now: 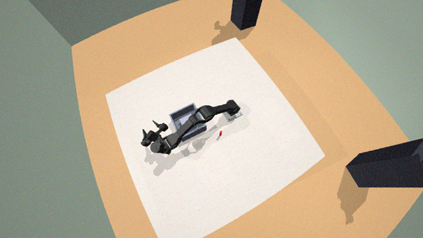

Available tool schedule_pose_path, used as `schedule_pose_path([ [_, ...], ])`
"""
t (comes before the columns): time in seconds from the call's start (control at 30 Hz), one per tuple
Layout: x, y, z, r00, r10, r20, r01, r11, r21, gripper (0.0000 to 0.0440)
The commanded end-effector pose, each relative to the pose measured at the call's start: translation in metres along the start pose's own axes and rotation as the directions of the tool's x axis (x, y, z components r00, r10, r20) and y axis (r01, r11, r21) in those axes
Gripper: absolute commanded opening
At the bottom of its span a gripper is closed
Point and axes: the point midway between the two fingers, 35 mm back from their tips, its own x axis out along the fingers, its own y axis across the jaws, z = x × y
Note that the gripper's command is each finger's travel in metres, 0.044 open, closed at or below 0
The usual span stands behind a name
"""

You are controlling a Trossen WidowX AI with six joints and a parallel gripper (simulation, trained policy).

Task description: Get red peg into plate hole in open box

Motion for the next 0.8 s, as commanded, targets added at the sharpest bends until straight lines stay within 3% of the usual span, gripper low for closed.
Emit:
schedule_pose_path([
  [0.0, -0.003, -0.001, 0.004, 1.000, 0.016, -0.001, -0.016, 1.000, -0.021, 0.0423],
  [0.03, -0.006, -0.002, 0.009, 0.999, 0.033, -0.003, -0.033, 0.999, -0.041, 0.0440],
  [0.37, -0.079, -0.021, 0.044, 0.946, 0.315, -0.073, -0.323, 0.934, -0.155, 0.0440],
  [0.77, -0.168, -0.063, 0.031, 0.758, 0.580, -0.298, -0.639, 0.751, -0.165, 0.0440],
])
